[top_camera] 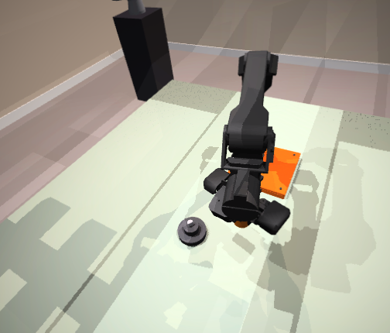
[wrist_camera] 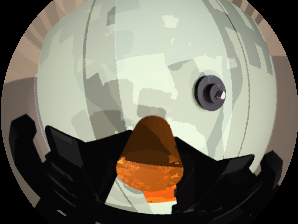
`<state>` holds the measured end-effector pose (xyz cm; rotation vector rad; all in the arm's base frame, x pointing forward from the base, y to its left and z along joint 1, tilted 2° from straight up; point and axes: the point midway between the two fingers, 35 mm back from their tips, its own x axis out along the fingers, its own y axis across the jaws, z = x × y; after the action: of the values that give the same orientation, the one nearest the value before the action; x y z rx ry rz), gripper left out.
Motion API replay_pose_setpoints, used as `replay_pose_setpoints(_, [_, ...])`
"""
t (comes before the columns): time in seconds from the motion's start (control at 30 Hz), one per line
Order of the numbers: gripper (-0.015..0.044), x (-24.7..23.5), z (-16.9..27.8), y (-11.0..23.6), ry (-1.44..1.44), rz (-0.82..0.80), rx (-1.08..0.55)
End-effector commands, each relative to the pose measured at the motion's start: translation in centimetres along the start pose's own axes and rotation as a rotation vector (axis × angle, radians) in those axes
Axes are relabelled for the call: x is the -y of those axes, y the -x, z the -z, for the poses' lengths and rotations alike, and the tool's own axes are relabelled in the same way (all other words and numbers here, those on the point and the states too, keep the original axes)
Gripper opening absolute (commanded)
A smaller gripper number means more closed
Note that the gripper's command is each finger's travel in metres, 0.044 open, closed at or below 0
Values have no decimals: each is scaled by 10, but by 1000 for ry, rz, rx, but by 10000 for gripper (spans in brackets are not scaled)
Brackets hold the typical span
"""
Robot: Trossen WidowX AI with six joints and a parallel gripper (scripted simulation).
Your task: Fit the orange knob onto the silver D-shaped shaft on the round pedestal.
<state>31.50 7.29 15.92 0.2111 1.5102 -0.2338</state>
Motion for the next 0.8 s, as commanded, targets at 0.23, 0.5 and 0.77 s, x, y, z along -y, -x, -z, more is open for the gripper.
replay_pose_setpoints(0.23, [0,28,-21,-11,3,0,-2])
replay_pose_setpoints(0.5, [0,49,-33,-18,3,2,-1])
replay_pose_setpoints(0.77, [0,71,-44,-25,5,5,2])
